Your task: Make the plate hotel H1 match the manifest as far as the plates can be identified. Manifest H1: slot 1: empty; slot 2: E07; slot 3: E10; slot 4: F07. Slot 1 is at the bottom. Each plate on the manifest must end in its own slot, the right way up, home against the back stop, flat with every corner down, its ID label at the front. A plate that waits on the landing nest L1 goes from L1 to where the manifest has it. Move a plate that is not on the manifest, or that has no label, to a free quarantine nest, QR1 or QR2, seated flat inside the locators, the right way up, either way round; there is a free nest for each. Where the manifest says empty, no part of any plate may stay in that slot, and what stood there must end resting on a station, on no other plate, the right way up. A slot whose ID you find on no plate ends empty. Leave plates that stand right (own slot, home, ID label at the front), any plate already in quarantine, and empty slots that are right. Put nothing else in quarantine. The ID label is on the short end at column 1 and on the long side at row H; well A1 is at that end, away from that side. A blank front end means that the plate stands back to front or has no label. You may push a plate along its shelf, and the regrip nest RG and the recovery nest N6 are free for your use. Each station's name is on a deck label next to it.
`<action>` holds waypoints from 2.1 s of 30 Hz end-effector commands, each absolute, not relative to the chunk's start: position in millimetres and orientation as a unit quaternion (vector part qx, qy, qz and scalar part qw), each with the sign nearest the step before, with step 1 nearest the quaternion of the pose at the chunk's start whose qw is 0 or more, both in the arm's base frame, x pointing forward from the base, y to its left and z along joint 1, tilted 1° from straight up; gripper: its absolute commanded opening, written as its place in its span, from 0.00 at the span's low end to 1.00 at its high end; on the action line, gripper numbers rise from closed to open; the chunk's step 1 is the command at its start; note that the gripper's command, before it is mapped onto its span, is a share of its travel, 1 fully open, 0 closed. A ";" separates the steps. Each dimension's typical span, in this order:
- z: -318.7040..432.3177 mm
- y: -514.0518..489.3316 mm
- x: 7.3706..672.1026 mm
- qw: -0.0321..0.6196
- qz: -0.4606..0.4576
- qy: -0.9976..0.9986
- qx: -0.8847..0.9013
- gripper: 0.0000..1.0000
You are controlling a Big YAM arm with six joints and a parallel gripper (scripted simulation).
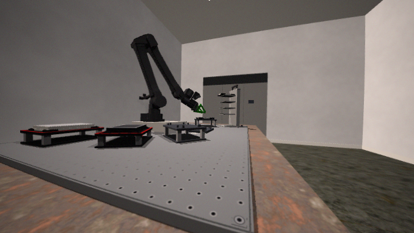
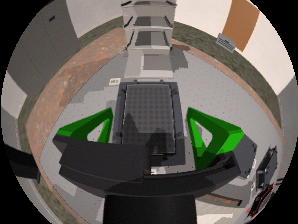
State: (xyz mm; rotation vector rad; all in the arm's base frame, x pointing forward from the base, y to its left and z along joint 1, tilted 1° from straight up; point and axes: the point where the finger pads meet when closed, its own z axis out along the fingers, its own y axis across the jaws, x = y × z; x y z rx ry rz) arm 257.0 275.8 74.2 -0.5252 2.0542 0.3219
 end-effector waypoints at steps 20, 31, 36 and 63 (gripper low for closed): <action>77.5 274.4 237.4 0.494 0.155 0.831 -0.204 1.00; 69.9 268.2 225.9 0.493 0.155 0.831 -0.204 1.00; 58.8 266.6 224.8 0.486 0.147 0.836 -0.209 1.00; 33.0 265.1 221.9 0.485 0.147 0.836 -0.209 1.00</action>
